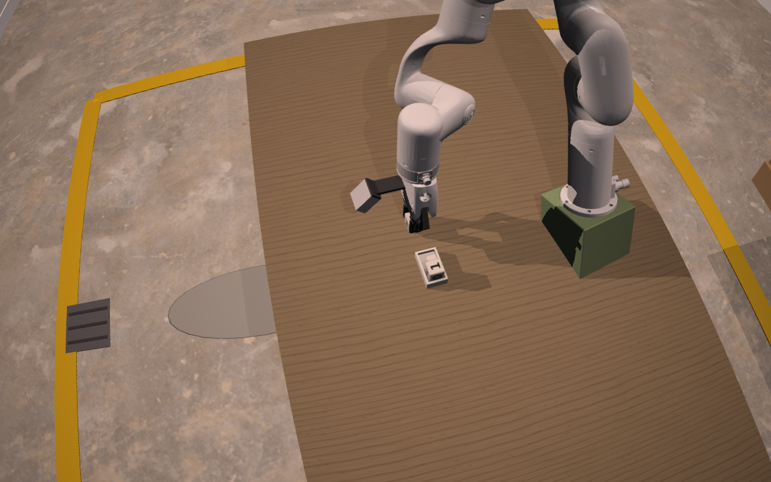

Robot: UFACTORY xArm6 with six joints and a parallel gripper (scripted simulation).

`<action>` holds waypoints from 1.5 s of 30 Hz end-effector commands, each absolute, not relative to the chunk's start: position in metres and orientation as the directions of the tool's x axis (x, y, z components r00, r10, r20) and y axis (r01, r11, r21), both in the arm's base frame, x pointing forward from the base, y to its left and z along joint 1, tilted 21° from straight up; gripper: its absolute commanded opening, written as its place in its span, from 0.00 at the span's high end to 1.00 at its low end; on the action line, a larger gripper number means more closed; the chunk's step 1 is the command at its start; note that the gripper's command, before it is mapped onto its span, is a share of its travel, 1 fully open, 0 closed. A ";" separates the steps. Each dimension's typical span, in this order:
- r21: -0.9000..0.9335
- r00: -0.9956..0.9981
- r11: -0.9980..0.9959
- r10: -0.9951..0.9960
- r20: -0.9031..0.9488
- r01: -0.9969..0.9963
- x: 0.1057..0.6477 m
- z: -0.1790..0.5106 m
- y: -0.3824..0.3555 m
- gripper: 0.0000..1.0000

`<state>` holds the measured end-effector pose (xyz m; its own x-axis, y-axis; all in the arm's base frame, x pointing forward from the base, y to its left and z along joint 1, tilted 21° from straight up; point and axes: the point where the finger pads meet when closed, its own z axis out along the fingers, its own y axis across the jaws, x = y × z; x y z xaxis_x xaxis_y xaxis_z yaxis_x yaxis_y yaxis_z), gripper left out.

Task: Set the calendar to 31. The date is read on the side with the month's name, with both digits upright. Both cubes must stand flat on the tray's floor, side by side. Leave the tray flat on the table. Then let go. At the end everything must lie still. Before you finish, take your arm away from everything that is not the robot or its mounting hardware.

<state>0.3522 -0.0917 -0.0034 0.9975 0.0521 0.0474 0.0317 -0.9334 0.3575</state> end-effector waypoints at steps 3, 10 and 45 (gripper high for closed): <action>0.358 0.997 -0.933 0.053 0.050 0.031 0.353 -0.003 -0.092 0.73; 0.358 0.997 -0.933 0.053 0.050 0.031 0.353 -0.003 -0.092 0.73; 0.358 0.997 -0.933 0.053 0.050 0.031 0.353 0.008 -0.087 0.53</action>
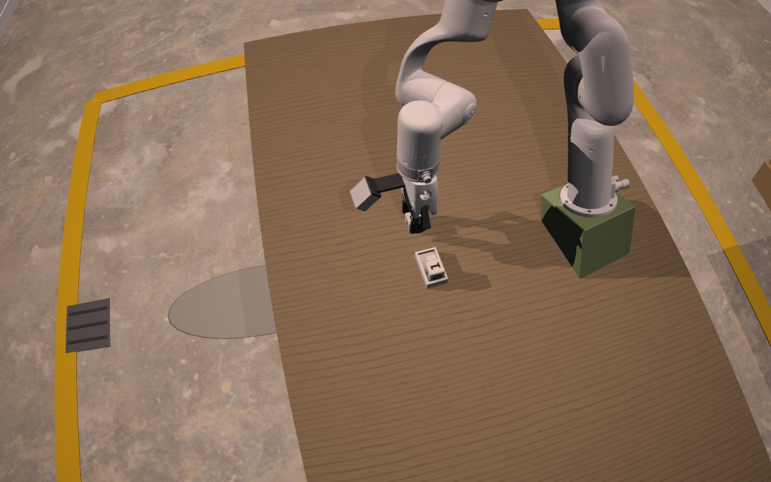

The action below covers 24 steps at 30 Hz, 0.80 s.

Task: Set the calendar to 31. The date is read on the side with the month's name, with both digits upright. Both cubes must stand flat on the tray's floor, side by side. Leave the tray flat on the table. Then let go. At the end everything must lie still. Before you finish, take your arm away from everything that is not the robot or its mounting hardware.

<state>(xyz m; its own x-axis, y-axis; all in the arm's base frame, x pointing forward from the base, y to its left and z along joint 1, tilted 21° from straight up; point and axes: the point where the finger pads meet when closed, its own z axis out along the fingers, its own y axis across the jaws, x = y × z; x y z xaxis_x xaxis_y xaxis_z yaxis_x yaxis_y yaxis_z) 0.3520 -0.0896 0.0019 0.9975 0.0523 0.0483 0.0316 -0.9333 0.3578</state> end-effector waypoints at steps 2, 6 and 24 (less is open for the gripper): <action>0.358 0.997 -0.933 0.053 0.050 0.031 0.352 0.015 -0.085 0.53; 0.358 0.997 -0.933 0.053 0.050 0.031 0.351 0.033 -0.078 0.53; 0.358 0.997 -0.933 0.053 0.050 0.031 0.347 0.081 -0.060 0.00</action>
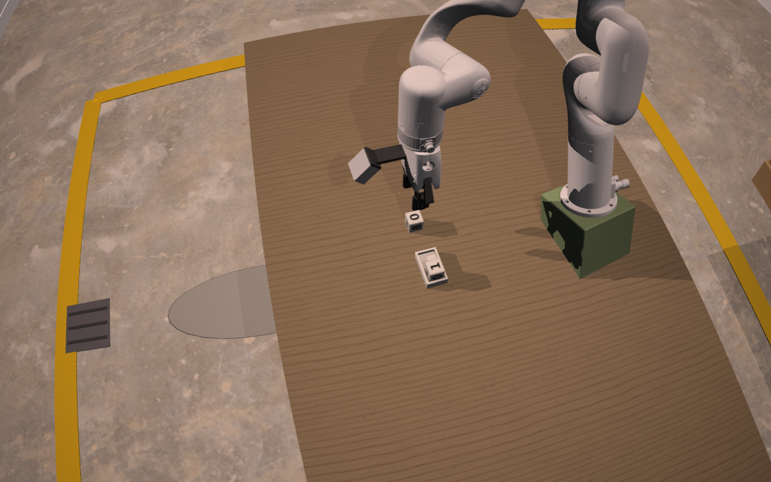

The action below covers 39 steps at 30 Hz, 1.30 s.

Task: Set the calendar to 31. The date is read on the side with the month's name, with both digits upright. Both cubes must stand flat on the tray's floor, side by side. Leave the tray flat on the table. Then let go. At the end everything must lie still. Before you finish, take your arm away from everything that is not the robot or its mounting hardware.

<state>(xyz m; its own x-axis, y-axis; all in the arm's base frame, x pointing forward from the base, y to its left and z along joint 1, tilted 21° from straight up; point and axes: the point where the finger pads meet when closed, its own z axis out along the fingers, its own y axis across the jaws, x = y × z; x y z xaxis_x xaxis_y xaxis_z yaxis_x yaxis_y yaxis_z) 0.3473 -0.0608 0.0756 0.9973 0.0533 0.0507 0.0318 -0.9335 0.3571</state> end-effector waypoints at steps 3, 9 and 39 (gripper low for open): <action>0.358 0.997 -0.933 0.053 0.050 0.031 0.347 0.081 -0.060 0.00; 0.358 0.997 -0.933 0.053 0.050 0.031 0.347 0.081 -0.060 0.00; 0.305 0.921 -0.872 -0.338 0.194 -0.384 0.347 0.079 -0.061 0.00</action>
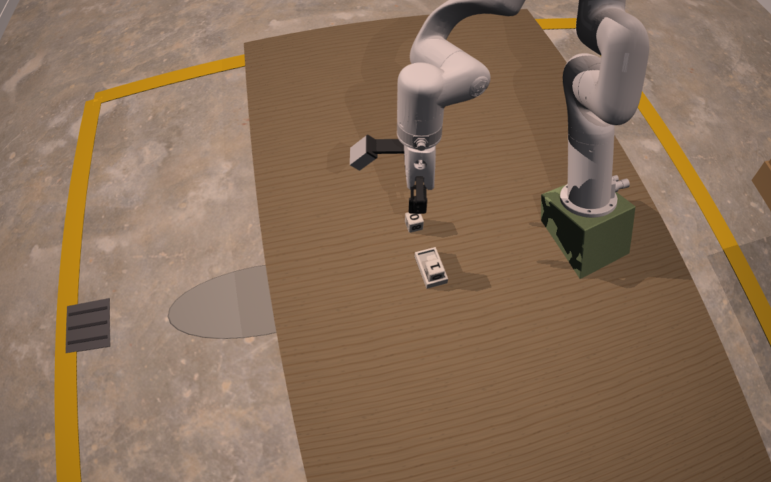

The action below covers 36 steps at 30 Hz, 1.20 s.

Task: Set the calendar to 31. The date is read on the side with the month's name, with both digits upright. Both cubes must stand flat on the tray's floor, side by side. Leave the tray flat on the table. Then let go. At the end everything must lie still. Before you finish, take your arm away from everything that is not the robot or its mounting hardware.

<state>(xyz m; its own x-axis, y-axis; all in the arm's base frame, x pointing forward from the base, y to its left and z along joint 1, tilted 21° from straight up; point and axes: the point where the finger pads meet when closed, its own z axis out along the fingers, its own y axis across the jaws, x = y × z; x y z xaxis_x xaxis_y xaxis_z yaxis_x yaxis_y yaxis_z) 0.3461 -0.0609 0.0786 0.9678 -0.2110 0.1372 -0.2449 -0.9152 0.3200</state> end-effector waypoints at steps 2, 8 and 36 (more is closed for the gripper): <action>0.296 0.903 -0.856 -0.376 0.207 -0.424 0.347 0.078 -0.061 0.00; 0.260 0.827 -0.788 -0.504 0.250 -0.559 0.347 0.077 -0.062 0.00; 0.024 0.236 -0.243 -0.903 0.360 -0.970 0.347 0.073 -0.064 0.00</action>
<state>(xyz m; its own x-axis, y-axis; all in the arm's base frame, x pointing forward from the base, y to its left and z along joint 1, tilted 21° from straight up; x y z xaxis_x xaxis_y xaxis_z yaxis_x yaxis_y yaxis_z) 0.3454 -0.0641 0.0727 0.3663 -0.8680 0.3353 -0.9287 -0.3632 0.0744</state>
